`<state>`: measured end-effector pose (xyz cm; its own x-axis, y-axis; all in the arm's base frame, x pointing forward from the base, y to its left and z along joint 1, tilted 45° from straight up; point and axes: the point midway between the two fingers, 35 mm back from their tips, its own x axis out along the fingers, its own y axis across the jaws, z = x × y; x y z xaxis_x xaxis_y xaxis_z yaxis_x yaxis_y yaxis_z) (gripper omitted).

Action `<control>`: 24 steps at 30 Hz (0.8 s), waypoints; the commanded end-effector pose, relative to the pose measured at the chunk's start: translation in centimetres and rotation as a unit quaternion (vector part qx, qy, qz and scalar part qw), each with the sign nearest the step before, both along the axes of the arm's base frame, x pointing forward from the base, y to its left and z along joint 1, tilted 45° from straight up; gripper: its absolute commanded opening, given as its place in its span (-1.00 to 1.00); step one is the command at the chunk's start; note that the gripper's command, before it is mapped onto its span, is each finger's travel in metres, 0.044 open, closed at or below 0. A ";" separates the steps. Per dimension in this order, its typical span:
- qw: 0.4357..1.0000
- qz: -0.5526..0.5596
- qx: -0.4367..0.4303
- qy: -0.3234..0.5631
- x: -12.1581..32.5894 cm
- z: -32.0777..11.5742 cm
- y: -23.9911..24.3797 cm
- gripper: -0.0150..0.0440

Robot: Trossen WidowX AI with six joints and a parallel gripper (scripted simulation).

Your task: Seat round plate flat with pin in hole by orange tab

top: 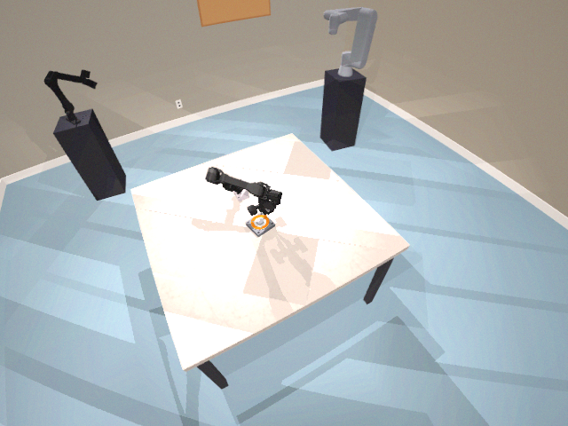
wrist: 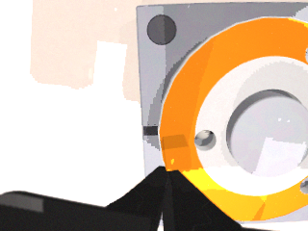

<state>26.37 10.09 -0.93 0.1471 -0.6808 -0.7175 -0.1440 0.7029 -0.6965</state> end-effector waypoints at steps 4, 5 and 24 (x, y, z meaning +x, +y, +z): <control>1.000 -0.001 0.002 -0.005 0.5 -0.1 0.3 -0.49; 1.000 -0.001 0.002 -0.005 0.5 0.0 0.4 -0.49; 1.000 0.003 0.000 -0.004 -0.3 2.8 2.9 -0.49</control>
<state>26.13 12.97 1.92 0.1549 -0.6797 -0.7170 -0.1379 0.7037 -0.6970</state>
